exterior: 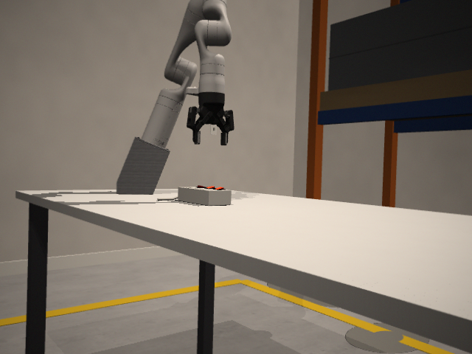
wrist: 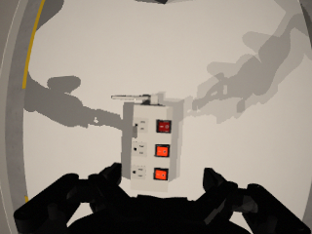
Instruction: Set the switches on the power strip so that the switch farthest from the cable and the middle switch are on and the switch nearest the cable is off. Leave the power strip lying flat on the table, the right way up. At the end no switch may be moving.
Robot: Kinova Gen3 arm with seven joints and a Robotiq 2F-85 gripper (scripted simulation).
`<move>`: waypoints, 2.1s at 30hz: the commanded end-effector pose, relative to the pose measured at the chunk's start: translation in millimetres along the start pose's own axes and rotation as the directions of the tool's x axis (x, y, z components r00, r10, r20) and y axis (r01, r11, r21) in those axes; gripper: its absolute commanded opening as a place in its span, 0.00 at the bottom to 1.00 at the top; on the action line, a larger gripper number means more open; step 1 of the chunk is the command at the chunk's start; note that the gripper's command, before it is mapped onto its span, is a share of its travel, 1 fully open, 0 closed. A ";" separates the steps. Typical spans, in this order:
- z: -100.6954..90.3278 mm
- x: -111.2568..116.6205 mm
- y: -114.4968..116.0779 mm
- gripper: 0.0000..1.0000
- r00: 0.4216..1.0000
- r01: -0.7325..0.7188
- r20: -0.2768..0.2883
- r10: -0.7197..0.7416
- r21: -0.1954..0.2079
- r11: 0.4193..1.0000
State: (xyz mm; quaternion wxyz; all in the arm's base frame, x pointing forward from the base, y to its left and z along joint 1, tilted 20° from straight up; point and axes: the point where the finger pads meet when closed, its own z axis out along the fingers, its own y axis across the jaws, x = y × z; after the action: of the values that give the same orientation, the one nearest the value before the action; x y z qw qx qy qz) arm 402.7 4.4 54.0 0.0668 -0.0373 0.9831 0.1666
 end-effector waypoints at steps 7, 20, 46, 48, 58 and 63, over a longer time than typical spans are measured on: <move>-28.7 -4.1 -2.6 1.00 1.000 -0.001 0.013 0.001 0.010 1.000; -28.5 -3.4 -2.5 1.00 1.000 -0.001 0.011 0.001 0.010 1.000; -28.5 -3.4 -2.5 1.00 1.000 -0.001 0.011 0.001 0.010 1.000; -28.5 -3.4 -2.5 1.00 1.000 -0.001 0.011 0.001 0.010 1.000; -28.5 -3.4 -2.5 1.00 1.000 -0.001 0.011 0.001 0.010 1.000; -28.5 -3.4 -2.5 1.00 1.000 -0.001 0.011 0.001 0.010 1.000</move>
State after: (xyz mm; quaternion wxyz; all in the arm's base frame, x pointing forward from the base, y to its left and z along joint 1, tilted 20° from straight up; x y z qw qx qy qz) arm 403.0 -5.7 78.6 0.0732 -0.0363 0.9833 0.1625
